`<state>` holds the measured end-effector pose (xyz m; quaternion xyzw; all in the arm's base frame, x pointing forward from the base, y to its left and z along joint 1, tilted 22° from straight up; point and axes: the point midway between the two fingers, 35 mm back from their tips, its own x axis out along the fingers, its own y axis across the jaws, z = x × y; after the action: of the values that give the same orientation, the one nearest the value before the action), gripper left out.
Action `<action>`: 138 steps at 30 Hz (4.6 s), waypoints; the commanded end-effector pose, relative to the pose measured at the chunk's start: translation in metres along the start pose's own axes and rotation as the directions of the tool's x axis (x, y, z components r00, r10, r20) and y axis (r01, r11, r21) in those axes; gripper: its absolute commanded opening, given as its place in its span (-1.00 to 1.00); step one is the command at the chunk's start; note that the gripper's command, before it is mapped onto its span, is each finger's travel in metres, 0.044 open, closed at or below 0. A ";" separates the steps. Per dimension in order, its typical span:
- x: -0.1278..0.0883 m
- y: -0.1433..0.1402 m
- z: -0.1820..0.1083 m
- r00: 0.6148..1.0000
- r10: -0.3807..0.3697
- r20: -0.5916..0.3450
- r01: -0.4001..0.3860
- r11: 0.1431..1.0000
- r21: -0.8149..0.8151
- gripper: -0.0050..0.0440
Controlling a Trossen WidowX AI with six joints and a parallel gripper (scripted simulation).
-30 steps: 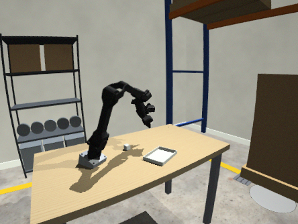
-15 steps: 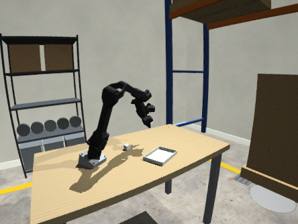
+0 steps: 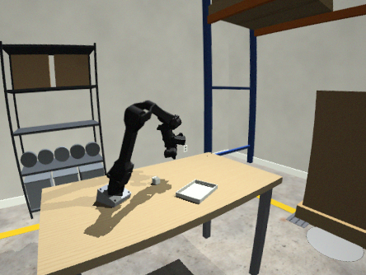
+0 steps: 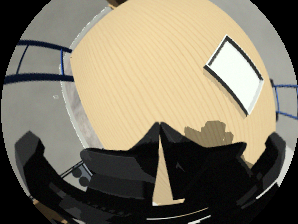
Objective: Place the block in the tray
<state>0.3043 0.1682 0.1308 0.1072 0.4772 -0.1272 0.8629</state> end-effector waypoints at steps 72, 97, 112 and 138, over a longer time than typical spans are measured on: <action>0.003 -0.082 -0.095 0.948 -0.247 -0.200 0.314 0.622 0.718 -0.80; 0.010 -0.084 -0.096 0.948 -0.247 -0.200 0.313 0.622 0.718 0.16; 0.024 -0.087 -0.100 0.948 -0.247 -0.200 0.313 0.622 0.718 0.16; 0.027 -0.088 -0.100 0.948 -0.247 -0.200 0.313 0.622 0.718 0.16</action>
<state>0.2085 0.1104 0.0476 0.3724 0.4288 -0.4425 0.6941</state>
